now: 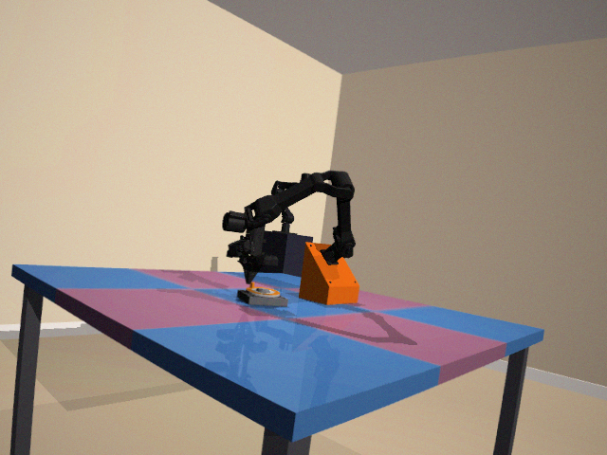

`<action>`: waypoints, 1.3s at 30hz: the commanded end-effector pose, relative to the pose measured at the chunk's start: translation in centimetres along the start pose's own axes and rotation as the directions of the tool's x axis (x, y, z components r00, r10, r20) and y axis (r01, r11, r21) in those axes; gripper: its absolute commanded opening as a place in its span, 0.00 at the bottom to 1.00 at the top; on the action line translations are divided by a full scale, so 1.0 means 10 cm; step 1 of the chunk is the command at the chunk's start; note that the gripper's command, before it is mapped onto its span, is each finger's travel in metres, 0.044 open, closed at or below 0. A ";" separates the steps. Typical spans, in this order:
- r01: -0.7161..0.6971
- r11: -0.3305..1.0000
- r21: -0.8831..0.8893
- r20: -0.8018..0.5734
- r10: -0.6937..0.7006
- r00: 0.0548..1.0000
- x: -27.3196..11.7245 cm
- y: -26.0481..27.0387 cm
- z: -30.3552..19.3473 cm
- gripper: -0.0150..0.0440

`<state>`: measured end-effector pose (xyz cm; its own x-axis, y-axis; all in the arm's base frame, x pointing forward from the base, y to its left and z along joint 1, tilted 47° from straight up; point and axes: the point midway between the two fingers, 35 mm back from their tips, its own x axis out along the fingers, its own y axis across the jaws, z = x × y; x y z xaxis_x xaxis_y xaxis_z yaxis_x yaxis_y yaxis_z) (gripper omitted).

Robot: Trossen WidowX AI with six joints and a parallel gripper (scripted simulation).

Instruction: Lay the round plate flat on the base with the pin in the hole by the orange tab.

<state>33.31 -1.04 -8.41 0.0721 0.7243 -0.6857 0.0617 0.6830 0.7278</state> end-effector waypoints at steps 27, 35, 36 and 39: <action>0.002 1.000 0.002 -0.010 -0.002 1.000 0.01 -0.05 -0.26 0.25; 0.002 1.000 0.002 -0.010 -0.002 1.000 0.02 -0.04 -0.30 0.25; 0.002 1.000 0.002 -0.010 -0.002 1.000 0.02 -0.04 -0.30 0.25; 0.003 1.000 0.002 -0.010 -0.003 1.000 -0.06 -0.04 -0.29 0.25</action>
<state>30.62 -1.14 -8.64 0.0670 0.7242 -0.6863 0.0626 0.6834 0.7273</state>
